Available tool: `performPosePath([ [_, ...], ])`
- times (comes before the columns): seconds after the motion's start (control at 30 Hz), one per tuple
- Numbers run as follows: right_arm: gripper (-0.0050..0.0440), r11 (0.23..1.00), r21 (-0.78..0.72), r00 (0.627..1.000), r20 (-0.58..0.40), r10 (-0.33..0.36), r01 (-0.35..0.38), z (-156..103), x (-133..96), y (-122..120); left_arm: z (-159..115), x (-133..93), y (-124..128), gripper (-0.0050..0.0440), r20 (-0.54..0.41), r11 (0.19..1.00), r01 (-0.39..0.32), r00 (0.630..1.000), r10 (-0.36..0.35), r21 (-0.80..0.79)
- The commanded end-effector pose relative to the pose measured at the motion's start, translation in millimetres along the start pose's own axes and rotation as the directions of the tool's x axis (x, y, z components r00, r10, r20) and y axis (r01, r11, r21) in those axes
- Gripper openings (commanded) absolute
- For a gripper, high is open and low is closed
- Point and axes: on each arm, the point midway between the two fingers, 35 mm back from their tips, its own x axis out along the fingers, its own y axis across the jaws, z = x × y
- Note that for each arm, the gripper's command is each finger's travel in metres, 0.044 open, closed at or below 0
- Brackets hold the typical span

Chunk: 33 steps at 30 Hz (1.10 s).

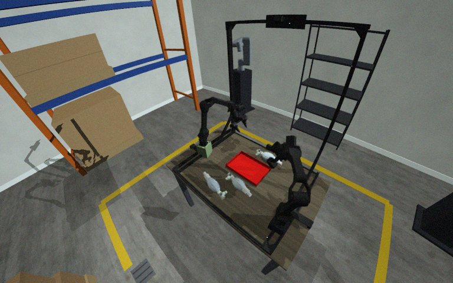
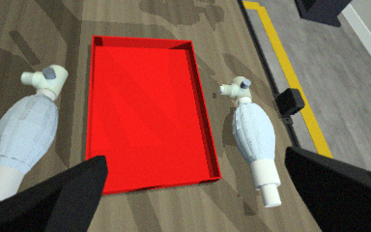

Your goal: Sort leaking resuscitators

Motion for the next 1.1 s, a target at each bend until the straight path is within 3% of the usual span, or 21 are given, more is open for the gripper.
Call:
performPosePath([
  [0.0, 0.044, 1.0, 0.001, 1.0, 0.0, 0.002, -0.002, 0.3, -0.4, 0.4, -8.3, -8.2, 14.7, 0.044, 0.007, 1.0, 0.012, 1.0, -0.012, -0.005],
  [0.3, 0.044, 1.0, 0.001, 1.0, 0.0, 0.002, -0.002, 0.3, -0.4, 0.4, -63.4, -21.4, 85.6, 0.044, 0.041, 0.998, 0.046, 0.998, -0.045, -0.03],
  [0.5, 0.044, 1.0, 0.001, 1.0, 0.0, 0.002, -0.002, 0.3, -0.4, 0.4, -63.4, -21.4, 85.6, 0.044, 0.041, 0.998, 0.046, 0.998, -0.045, -0.03],
  [0.67, 0.044, 1.0, 0.0, 1.0, -0.001, 0.001, -0.001, 0.1, -0.1, 0.4, -33.6, -19.4, 22.7, 0.044, -0.025, 1.0, 0.004, 1.0, -0.004, -0.007],
  [0.87, 0.044, 1.0, 0.0, 1.0, -0.001, 0.001, -0.001, 0.1, -0.1, 0.4, -25.9, 2.4, -55.4, 0.044, -0.087, 0.998, -0.051, 0.995, 0.054, 0.032],
  [1.07, 0.044, 1.0, 0.0, 1.0, -0.001, 0.001, -0.001, 0.1, -0.1, 0.4, -25.9, 2.4, -55.4, 0.044, -0.087, 0.998, -0.051, 0.995, 0.054, 0.032],
])
